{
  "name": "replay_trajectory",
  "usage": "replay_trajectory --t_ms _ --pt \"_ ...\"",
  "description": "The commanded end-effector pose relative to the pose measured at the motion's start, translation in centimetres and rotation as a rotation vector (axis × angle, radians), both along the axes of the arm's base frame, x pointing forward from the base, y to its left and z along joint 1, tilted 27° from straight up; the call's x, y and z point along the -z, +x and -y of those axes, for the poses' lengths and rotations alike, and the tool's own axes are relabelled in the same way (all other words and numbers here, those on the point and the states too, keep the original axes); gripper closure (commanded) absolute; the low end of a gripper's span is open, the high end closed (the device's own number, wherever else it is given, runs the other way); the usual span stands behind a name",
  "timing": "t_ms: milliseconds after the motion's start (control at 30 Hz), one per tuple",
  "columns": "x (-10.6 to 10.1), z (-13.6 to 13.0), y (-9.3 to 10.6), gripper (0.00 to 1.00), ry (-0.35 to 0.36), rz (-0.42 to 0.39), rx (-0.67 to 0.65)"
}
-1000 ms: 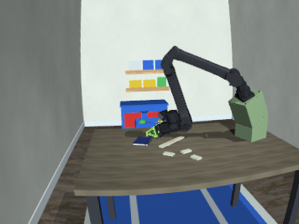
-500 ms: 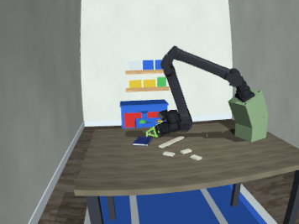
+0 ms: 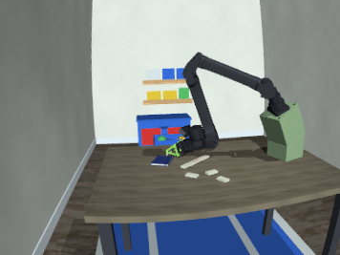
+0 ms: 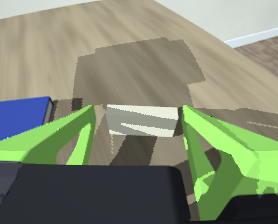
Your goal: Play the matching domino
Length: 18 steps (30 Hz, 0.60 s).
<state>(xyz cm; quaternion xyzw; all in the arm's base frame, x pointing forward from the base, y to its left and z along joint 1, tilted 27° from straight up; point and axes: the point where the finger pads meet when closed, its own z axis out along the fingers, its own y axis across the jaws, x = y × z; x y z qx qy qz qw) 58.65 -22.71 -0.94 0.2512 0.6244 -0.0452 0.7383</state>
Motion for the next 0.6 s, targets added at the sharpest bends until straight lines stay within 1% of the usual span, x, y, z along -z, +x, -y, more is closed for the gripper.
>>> replay_trajectory --t_ms 0,400,567 --pt "-0.37 0.14 0.01 0.28 -0.002 0.006 0.002" --pt "-0.37 0.14 0.01 0.28 -0.002 0.006 0.002" --pt "-0.71 0.19 -0.16 0.28 0.008 -0.018 -0.007"
